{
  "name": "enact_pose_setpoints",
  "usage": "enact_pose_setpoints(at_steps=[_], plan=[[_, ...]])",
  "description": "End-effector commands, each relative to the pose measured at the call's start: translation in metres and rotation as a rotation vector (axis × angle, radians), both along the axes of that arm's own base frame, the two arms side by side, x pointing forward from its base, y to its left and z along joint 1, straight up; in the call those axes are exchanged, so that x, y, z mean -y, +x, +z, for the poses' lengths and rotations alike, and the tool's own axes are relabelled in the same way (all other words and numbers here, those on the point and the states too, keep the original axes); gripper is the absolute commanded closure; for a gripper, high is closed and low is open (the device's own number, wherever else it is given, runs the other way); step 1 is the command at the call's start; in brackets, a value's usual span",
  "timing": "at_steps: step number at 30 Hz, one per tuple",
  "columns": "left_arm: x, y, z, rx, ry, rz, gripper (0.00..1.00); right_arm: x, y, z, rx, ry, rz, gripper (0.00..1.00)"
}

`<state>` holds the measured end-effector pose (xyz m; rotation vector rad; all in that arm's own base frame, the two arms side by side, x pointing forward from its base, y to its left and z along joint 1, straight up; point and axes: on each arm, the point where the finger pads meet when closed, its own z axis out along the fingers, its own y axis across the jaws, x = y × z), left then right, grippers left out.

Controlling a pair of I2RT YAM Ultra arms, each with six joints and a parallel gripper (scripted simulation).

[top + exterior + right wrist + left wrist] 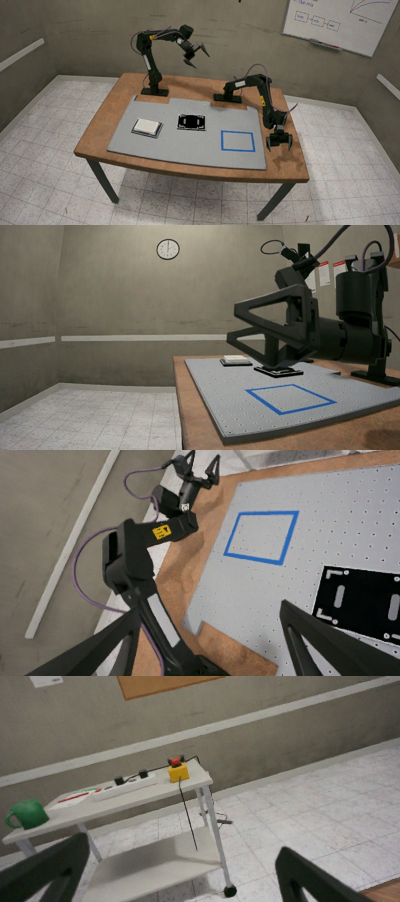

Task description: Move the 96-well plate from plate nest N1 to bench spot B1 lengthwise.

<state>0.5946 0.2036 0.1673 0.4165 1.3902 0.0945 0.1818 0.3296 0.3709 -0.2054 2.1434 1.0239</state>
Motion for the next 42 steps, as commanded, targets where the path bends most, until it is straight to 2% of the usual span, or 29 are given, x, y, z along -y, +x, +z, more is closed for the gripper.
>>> enact_pose_setpoints(at_steps=[1,4,7,11,13,14,16,20,23,26,28,30,33,37,40,42], plan=[[0.009,0.005,0.007,-0.034,-0.037,0.014,0.00,0.009,-0.002,-0.009,-0.002,-0.042,0.031,0.00],[0.049,0.015,0.014,-0.115,-0.092,0.008,0.00,0.028,0.002,-0.033,-0.010,-0.133,0.070,0.00],[0.094,0.018,0.027,-0.171,-0.119,-0.018,0.00,0.058,0.019,-0.062,-0.010,-0.233,0.075,0.00],[0.170,0.009,0.050,-0.237,-0.138,-0.075,0.00,0.096,0.046,-0.095,-0.009,-0.341,0.039,0.00],[0.170,0.009,0.050,-0.237,-0.138,-0.075,0.00,0.096,0.046,-0.095,-0.009,-0.341,0.039,0.00],[0.203,0.000,0.060,-0.264,-0.141,-0.102,0.00,0.103,0.055,-0.100,0.000,-0.358,0.026,0.00],[0.263,-0.024,0.077,-0.315,-0.140,-0.154,0.00,0.122,0.071,-0.120,-0.008,-0.419,0.000,0.00],[0.334,-0.070,0.097,-0.369,-0.125,-0.231,0.00,0.161,0.100,-0.154,-0.026,-0.519,-0.059,0.00],[0.387,-0.122,0.108,-0.421,-0.102,-0.297,0.00,0.190,0.118,-0.177,-0.040,-0.597,-0.103,0.00],[0.423,-0.183,0.103,-0.500,-0.063,-0.347,0.00,0.217,0.134,-0.199,-0.058,-0.665,-0.135,0.00],[0.439,-0.224,0.103,-0.535,-0.032,-0.381,0.00,0.235,0.142,-0.214,-0.074,-0.708,-0.155,0.00],[0.439,-0.224,0.103,-0.535,-0.032,-0.381,0.00,0.235,0.142,-0.214,-0.074,-0.708,-0.155,0.00],[0.457,-0.292,0.107,-0.556,0.015,-0.460,0.00,0.262,0.153,-0.237,-0.106,-0.773,-0.187,0.00],[0.455,-0.355,0.102,-0.573,0.066,-0.523,0.00,0.286,0.159,-0.260,-0.153,-0.823,-0.209,0.00],[0.462,-0.392,0.099,-0.572,0.099,-0.603,0.00,0.292,0.159,-0.268,-0.179,-0.830,-0.214,0.00],[0.464,-0.406,0.099,-0.568,0.109,-0.636,0.00,0.291,0.158,-0.267,-0.188,-0.821,-0.215,0.00]])
